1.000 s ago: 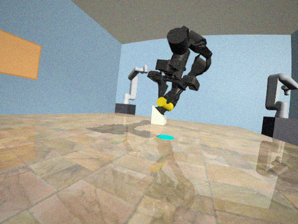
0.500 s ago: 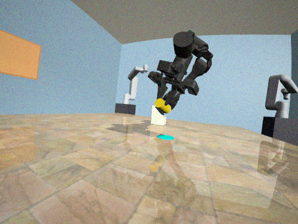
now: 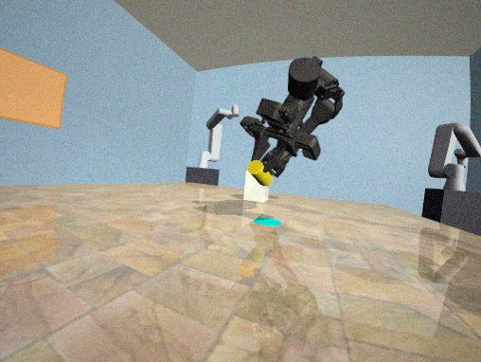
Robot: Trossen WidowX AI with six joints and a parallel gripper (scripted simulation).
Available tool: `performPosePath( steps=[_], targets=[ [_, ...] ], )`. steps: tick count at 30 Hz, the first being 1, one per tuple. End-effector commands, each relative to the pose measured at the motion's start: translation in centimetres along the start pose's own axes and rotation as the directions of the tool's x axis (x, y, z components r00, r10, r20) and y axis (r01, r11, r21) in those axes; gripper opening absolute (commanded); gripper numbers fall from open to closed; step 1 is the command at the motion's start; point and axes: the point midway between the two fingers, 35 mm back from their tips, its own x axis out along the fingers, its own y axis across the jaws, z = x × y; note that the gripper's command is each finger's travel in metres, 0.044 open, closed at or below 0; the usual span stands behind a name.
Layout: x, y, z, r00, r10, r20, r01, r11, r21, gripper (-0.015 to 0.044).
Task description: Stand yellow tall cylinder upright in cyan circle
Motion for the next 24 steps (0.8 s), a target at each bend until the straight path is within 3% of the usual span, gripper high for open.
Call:
performPosePath(
  steps=[1, 24],
  targets=[
    [0.02, -0.11, -0.1, 1.0, -0.013, 0.022, 0.013, 1.0, 0.003, 0.0105],
    [0.44, 0.08, 0.02, 0.983, -0.064, 0.169, 0.064, 0.998, 0.005, 0.0105]
  ],
)
